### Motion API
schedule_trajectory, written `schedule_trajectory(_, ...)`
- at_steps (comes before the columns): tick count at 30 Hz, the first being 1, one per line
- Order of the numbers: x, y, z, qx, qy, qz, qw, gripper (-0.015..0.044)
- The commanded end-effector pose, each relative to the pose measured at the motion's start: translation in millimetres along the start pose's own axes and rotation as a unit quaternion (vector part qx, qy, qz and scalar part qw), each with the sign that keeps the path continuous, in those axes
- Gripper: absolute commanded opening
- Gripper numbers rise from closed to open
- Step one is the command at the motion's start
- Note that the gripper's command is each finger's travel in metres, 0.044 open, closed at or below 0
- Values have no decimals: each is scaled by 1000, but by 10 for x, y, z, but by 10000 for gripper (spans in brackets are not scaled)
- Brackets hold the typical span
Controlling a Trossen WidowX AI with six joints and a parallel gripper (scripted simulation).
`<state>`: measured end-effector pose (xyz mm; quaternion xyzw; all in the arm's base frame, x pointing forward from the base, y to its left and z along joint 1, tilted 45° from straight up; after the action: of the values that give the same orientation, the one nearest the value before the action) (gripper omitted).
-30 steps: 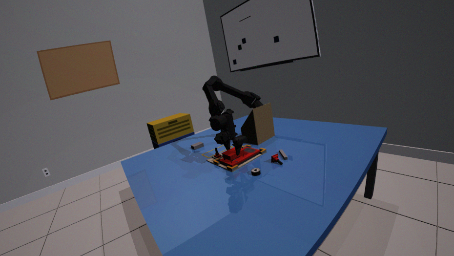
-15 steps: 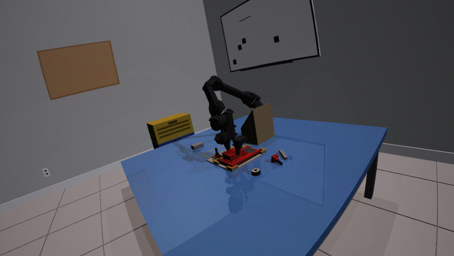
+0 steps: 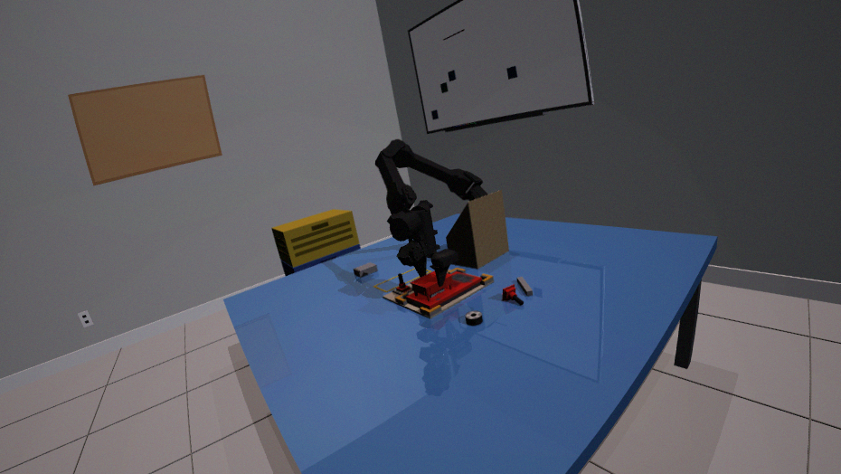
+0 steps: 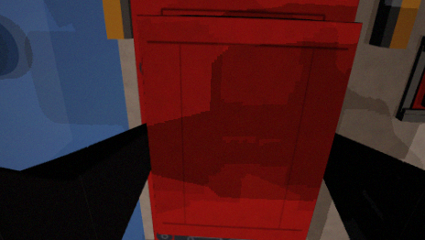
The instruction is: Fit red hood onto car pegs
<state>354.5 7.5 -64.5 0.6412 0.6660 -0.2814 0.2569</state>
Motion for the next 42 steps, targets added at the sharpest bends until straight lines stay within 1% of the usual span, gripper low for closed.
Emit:
schedule_trajectory(1, -4, 1, -6, 0, 1, 2, 1000, 0)
schedule_trajectory(42, -11, -4, 146, -1, 1, 3, 1000, 0)
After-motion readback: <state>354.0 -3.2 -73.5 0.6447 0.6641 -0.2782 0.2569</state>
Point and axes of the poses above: the point midway between the two fingers, 35 mm back from their tips, its own z axis out along the fingers, its own x axis across the jaws, y = z × x, the point moved 7 cm from there along -z, back along the fingers, and after that the axes turned 9 degrees about -z, right-handed, at the moved point
